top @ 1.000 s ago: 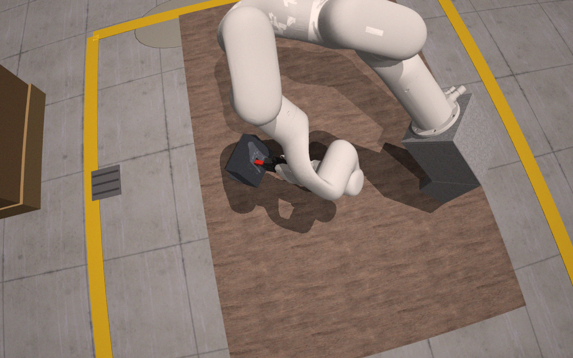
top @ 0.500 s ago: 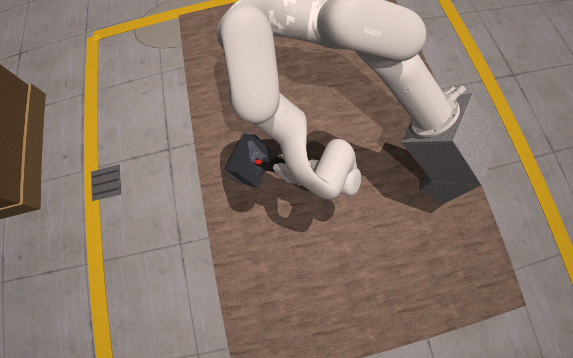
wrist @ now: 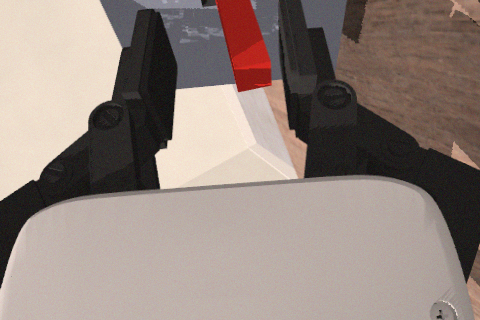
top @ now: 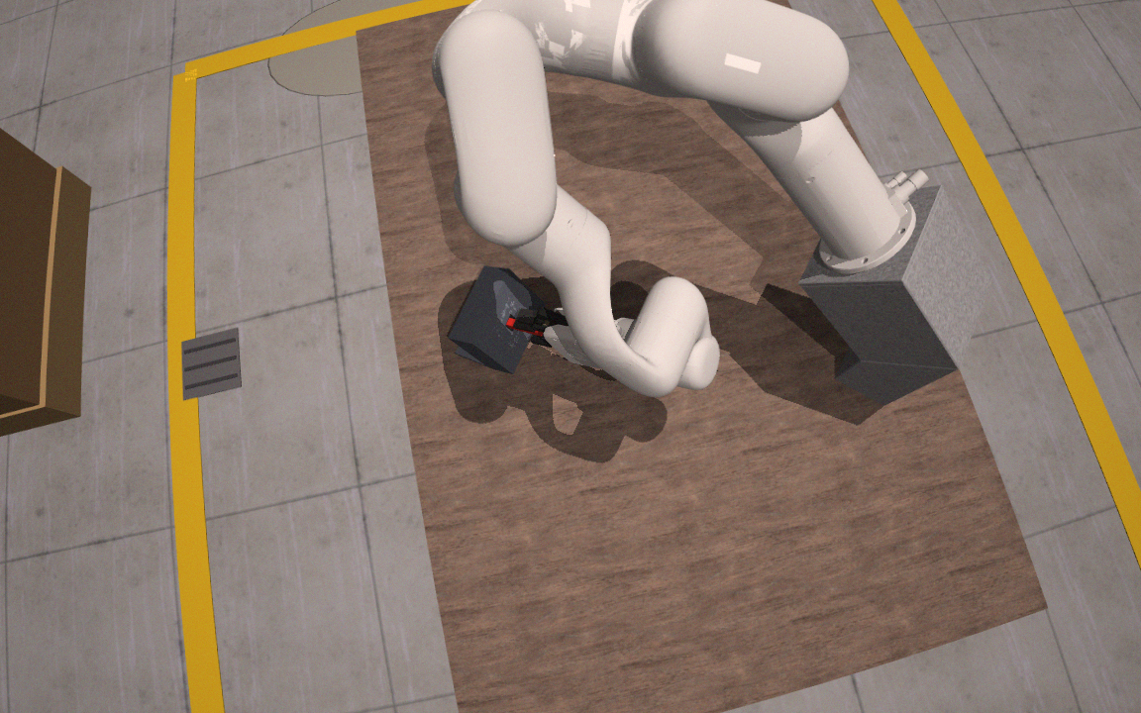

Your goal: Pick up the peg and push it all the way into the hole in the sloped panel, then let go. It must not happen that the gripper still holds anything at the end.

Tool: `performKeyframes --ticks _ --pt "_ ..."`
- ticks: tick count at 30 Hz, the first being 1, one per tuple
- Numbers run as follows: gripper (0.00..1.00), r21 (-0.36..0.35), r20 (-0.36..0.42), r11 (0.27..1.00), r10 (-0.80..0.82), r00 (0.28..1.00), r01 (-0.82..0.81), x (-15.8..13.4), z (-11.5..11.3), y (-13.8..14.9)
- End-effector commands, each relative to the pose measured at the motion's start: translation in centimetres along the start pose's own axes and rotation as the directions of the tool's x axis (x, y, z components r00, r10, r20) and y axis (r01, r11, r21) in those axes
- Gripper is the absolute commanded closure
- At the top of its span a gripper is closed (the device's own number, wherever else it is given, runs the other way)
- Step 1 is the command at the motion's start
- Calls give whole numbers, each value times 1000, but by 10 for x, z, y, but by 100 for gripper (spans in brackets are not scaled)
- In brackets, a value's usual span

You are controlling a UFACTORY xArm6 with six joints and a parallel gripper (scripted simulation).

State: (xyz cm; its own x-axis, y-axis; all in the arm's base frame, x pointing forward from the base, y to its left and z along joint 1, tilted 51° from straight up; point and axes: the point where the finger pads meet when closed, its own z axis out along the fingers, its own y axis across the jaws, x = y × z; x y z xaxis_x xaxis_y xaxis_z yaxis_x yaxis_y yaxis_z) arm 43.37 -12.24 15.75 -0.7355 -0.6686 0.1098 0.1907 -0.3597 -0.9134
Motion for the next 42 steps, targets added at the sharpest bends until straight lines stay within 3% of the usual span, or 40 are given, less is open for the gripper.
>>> performKeyframes --ticks 1,6,7,17,42 --pt "39 1 1 1000 1 1000 -1 0 0 0" --pt "2 1 1 1000 1 1000 -1 0 0 0" --pt "0 1 1 1000 1 1000 -1 0 0 0" --pt "0 -2 1 1000 2 1000 -2 -1 -5 0" --pt "0 -5 1 1000 2 1000 -2 -2 -79 1"
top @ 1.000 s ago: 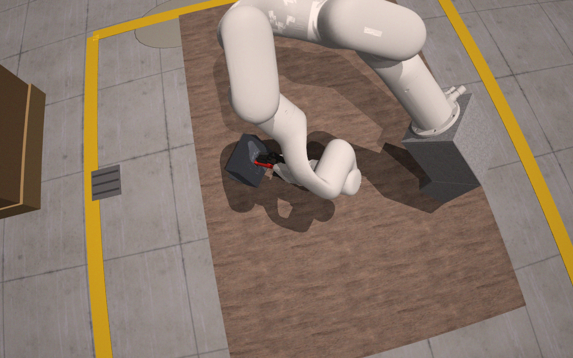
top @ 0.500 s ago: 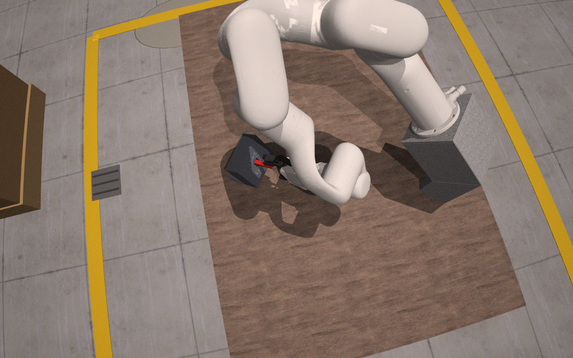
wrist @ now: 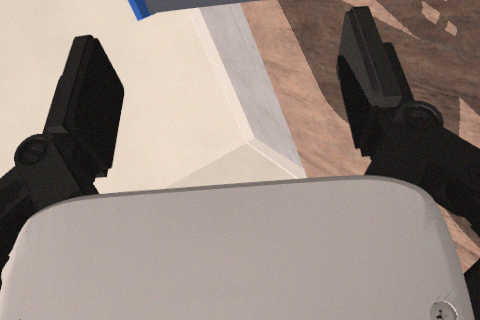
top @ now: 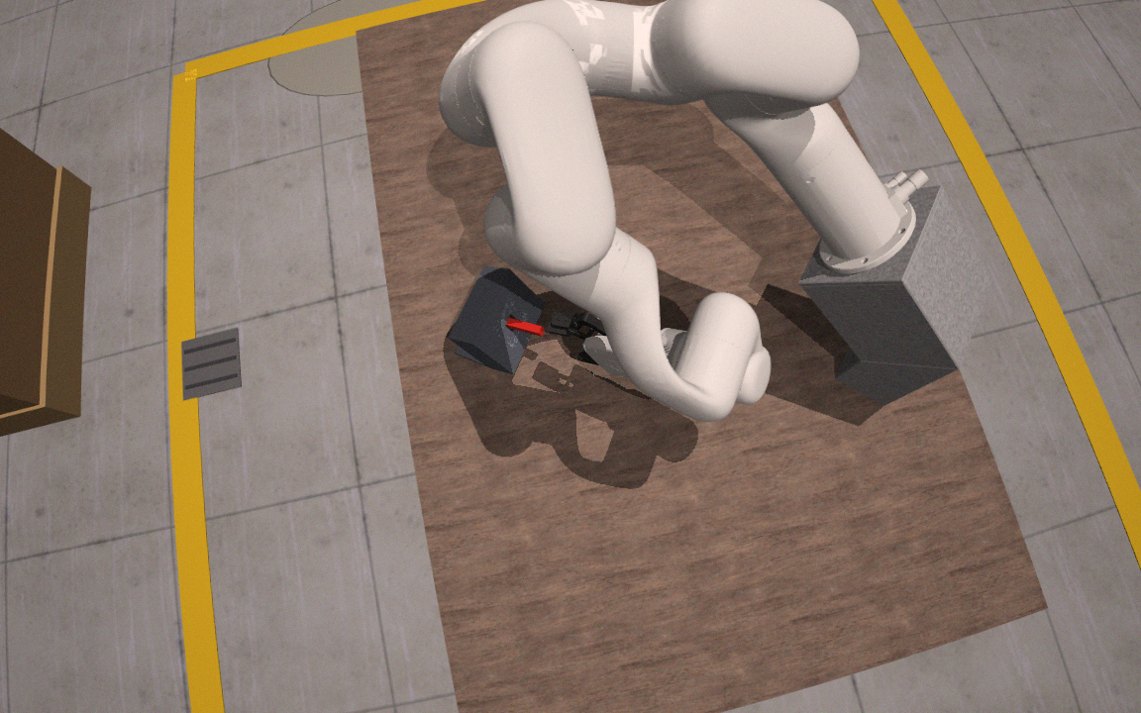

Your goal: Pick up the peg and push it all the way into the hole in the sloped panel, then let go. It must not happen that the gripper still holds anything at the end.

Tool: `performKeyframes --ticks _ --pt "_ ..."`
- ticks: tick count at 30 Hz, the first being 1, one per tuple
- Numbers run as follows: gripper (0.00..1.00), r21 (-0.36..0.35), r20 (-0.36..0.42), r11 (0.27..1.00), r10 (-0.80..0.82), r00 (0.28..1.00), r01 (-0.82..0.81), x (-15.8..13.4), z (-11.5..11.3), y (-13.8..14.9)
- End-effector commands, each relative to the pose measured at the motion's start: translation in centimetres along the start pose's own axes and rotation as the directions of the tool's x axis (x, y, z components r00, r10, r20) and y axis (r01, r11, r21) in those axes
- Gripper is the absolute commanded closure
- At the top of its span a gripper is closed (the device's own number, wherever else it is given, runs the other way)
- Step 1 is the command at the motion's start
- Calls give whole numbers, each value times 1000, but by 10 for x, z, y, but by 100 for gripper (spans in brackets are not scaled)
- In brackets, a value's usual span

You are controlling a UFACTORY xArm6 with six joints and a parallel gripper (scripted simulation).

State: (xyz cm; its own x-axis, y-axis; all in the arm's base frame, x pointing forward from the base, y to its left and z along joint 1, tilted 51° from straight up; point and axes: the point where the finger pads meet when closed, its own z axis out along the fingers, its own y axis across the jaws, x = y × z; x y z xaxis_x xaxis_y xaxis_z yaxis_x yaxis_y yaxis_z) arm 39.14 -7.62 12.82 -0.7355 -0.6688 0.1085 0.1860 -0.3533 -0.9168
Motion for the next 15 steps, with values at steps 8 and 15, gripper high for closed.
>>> performKeyframes --ticks 8,15 --pt "0 6 1 1000 0 1000 0 0 -20 -2" --pt "0 9 1 1000 0 1000 0 0 -27 -3"
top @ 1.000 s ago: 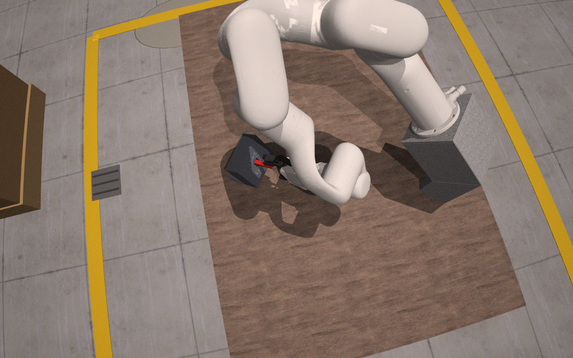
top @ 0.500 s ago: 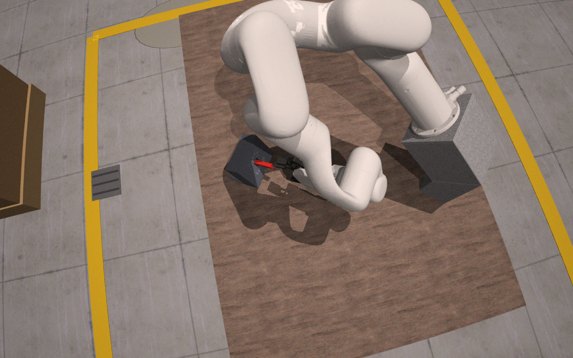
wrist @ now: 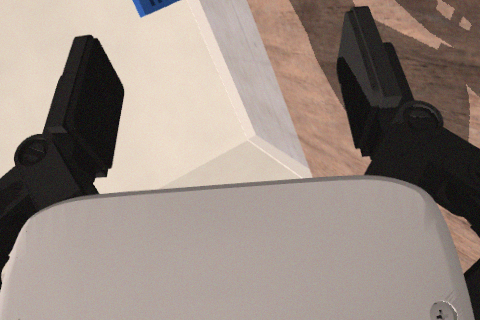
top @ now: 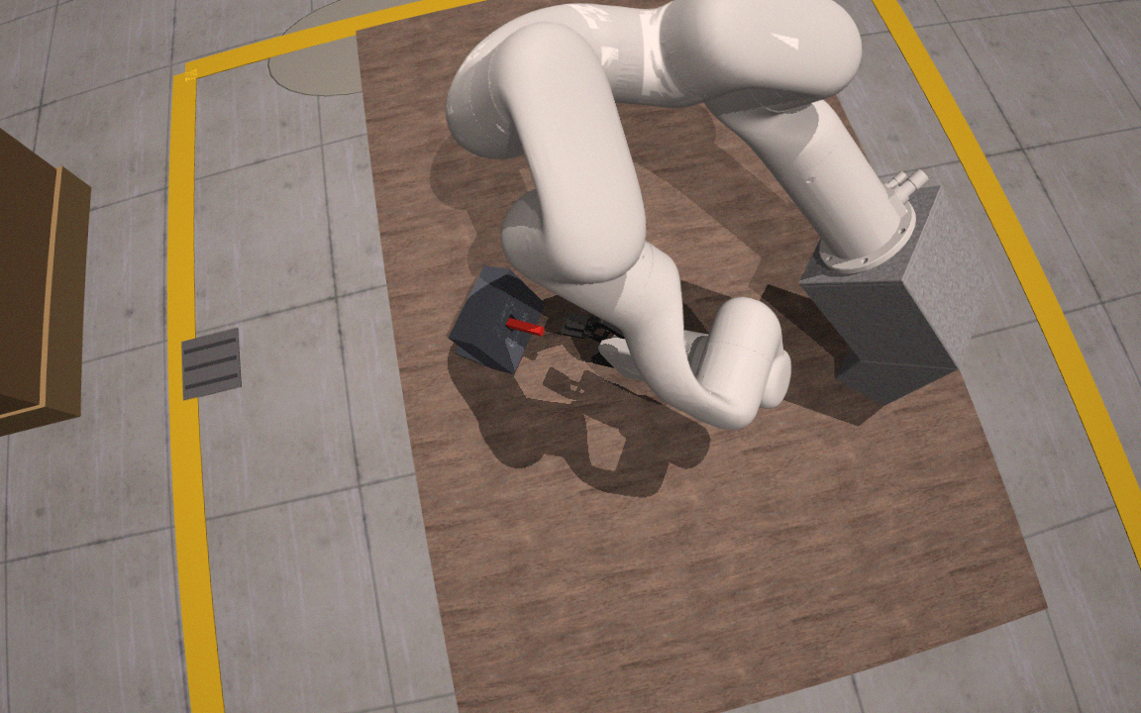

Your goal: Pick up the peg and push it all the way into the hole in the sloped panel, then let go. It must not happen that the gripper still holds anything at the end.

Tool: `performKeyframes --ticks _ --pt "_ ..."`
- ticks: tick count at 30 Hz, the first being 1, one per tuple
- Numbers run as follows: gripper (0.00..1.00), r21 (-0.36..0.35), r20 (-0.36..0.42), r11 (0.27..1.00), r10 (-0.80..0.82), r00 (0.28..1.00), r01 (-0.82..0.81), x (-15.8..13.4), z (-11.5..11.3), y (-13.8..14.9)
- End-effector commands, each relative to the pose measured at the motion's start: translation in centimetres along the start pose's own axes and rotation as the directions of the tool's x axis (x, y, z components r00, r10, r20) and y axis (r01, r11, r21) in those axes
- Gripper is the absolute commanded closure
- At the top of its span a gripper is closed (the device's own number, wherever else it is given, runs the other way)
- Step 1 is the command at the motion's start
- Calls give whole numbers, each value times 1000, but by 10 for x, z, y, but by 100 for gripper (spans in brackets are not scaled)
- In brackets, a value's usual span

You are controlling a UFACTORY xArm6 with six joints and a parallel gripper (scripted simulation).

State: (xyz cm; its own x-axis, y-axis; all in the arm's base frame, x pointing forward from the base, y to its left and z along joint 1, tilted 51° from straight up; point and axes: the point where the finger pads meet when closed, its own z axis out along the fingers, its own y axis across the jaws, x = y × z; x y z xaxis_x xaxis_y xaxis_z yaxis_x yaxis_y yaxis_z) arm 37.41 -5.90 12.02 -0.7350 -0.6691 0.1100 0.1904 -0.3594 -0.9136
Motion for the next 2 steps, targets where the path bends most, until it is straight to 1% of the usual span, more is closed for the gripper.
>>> performKeyframes --ticks 1,2 --pt "0 1 0 1000 1 1000 -1 0 -1 -1" --pt "0 1 0 1000 1 1000 -1 0 -1 -1"
